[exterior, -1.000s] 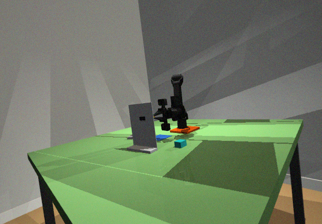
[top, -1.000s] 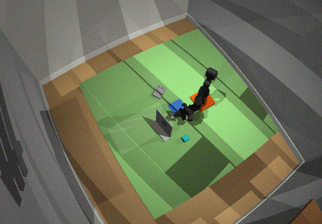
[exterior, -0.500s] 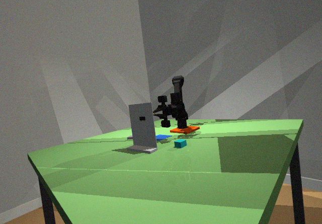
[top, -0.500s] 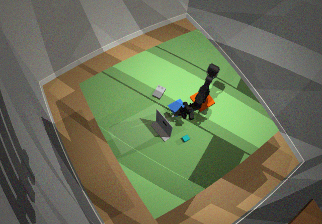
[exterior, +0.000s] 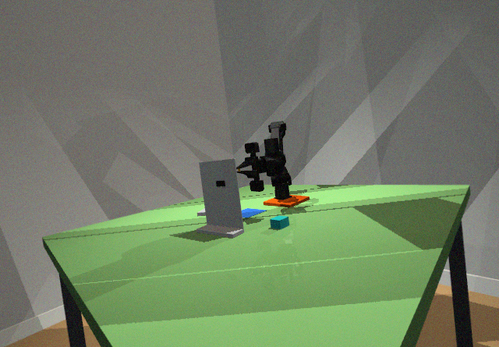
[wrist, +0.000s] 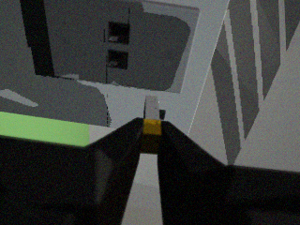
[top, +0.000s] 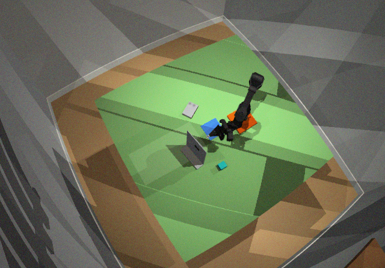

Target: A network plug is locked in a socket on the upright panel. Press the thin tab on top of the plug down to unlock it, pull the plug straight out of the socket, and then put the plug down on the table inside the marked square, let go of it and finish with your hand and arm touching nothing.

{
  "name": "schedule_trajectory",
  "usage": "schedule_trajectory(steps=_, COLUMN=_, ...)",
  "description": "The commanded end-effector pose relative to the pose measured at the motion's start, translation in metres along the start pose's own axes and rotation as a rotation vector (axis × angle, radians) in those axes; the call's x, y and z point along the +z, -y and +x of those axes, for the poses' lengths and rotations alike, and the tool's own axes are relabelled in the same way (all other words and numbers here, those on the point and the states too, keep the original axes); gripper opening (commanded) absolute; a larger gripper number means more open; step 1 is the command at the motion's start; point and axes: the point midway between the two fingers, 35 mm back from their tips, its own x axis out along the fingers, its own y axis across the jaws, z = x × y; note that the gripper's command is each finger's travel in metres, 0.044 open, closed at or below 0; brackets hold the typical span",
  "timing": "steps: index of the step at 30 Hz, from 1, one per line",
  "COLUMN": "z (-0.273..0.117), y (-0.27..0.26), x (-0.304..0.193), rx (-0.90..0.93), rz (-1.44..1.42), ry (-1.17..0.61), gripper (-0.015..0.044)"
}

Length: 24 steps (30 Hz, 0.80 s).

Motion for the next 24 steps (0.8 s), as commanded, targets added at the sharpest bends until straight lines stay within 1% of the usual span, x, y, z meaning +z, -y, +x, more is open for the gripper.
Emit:
schedule_trajectory(steps=1, z=-0.002, y=0.009, x=-0.002, rx=-0.011, rz=0.005, ry=-0.004, gripper=0.0)
schedule_trajectory(steps=14, z=-0.01, y=0.023, x=-0.007, rx=-0.01, rz=0.002, ry=-0.004, gripper=0.0)
schedule_trajectory(steps=24, z=0.0, y=0.004, x=-0.021, rx=0.126, rz=-0.097, ry=0.005, gripper=0.0)
